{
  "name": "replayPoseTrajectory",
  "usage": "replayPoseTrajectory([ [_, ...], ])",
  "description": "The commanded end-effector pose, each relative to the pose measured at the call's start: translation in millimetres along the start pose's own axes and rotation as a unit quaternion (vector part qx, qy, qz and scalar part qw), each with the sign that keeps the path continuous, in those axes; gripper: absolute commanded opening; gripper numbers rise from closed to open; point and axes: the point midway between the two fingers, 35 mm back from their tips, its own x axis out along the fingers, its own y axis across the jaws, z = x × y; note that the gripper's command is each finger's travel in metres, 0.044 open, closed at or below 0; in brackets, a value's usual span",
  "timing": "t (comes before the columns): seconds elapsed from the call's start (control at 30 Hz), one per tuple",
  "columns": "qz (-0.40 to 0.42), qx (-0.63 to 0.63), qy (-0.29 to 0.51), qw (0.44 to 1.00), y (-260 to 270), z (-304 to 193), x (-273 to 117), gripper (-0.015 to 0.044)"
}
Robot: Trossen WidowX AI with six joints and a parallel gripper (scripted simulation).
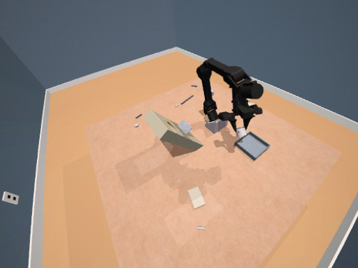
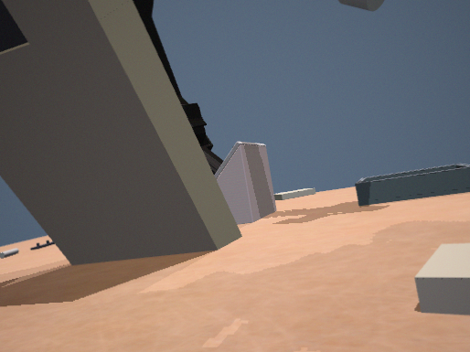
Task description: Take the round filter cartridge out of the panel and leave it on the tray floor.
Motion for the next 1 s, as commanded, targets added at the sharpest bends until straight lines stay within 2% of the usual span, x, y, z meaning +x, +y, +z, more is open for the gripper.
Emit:
replayPoseTrajectory([
  [0.0, 0.017, -0.029, 0.001, 0.999, 20, -6, 10, 0.0],
  [0.53, 0.099, -0.167, 0.0, 0.981, 110, -57, 61, 0.0],
  [0.97, 0.159, -0.271, 0.005, 0.949, 157, -116, 94, 0.0],
])
